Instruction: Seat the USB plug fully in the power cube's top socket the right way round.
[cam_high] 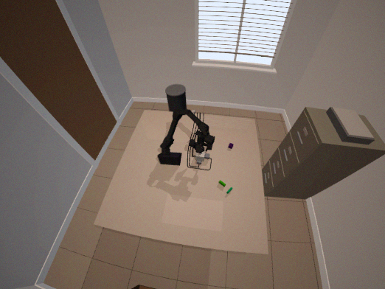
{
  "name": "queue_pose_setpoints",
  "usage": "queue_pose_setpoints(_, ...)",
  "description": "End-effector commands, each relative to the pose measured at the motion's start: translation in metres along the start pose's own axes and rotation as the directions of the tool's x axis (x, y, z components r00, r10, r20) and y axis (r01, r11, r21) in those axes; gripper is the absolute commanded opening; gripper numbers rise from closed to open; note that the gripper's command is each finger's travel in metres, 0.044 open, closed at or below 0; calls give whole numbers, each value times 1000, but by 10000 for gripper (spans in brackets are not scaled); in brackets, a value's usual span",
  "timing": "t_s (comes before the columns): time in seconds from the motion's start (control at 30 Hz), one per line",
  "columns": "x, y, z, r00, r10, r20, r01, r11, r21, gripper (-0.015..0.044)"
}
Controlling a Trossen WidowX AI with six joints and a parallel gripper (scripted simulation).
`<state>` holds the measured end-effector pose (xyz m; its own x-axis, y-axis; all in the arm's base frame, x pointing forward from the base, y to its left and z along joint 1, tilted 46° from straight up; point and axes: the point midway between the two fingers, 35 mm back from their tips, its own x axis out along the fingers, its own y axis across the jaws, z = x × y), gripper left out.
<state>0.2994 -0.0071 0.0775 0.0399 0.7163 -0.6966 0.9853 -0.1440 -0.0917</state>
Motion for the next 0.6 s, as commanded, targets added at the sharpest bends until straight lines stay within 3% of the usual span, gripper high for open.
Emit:
queue_pose_setpoints(0.0,3,0,-1,1000,3,-2,-3,1000,3,440)
queue_pose_setpoints(0.13,6,0,-1,1000,3,-3,-3,1000,3,440)
queue_pose_setpoints(0.57,5,0,0,1000,0,0,0,1000,0,99)
